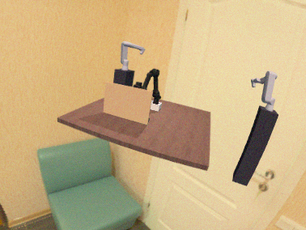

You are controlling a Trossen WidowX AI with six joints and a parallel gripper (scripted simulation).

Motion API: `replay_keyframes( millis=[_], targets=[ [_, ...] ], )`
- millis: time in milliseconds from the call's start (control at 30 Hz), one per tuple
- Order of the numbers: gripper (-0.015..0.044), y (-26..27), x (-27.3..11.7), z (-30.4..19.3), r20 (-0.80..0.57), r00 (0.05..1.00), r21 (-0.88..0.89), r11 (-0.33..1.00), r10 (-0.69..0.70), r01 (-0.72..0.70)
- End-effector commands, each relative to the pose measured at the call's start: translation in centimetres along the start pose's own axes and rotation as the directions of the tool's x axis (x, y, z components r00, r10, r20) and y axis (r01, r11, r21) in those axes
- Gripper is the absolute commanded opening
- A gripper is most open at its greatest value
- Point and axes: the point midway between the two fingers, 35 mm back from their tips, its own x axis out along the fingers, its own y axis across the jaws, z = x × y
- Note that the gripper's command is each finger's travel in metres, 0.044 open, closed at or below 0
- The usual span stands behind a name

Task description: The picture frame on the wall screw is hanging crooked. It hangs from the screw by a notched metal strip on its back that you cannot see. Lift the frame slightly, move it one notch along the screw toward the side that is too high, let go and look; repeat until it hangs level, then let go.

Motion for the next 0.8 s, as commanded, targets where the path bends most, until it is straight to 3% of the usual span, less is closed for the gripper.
replay_keyframes(
  millis=[0, 767],
  targets=[
    [0.0, 0.06, 0.07, 0.05, -0.001, 1.0, -0.008, 1.0, 0.006, -0.006],
    [0.0, -0.41, 0.03, 0.08, 0.004, 1.0, 0.001, 1.0, 0.002, -0.002]
  ],
)
